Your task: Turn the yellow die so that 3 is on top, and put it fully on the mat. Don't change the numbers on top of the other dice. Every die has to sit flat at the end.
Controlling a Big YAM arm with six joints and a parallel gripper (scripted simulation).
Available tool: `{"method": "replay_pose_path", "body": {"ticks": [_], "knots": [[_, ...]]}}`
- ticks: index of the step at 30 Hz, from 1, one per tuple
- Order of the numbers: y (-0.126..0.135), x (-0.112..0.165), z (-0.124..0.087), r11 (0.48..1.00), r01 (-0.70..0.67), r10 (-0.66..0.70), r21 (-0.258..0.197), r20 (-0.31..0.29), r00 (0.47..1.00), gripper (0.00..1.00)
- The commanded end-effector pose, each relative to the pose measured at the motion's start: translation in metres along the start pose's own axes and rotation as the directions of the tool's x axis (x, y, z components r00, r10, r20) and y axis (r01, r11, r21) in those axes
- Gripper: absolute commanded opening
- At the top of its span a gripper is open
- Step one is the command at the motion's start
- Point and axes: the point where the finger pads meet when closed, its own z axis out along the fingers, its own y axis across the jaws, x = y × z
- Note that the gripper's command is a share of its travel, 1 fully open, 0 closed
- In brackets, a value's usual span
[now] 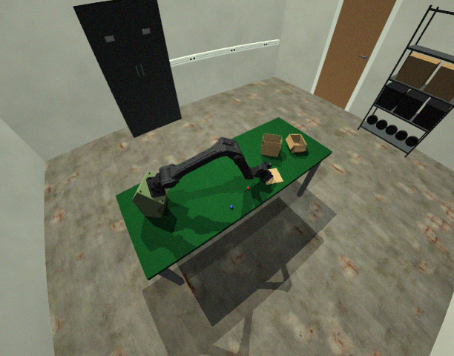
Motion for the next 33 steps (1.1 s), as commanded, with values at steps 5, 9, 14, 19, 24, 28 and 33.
{"method": "replay_pose_path", "body": {"ticks": [5,9,14,19,24,28,33], "knots": [[-0.011,-0.032,-0.010,1.000,-0.013,0.012,0.018,0.060,0.998,0.30],[-0.004,-0.033,-0.025,1.000,-0.013,0.013,0.010,0.061,0.998,0.30],[0.002,-0.034,-0.037,1.000,-0.013,0.013,0.004,0.063,0.998,0.30],[0.002,-0.033,-0.049,1.000,-0.013,0.012,0.004,0.062,0.998,0.30],[0.002,-0.033,-0.051,1.000,-0.012,0.012,0.003,0.062,0.998,0.30],[0.002,-0.034,-0.052,1.000,-0.012,0.012,0.003,0.061,0.998,0.30],[0.004,-0.036,-0.057,1.000,-0.006,0.006,-0.005,0.031,0.999,0.30]]}}
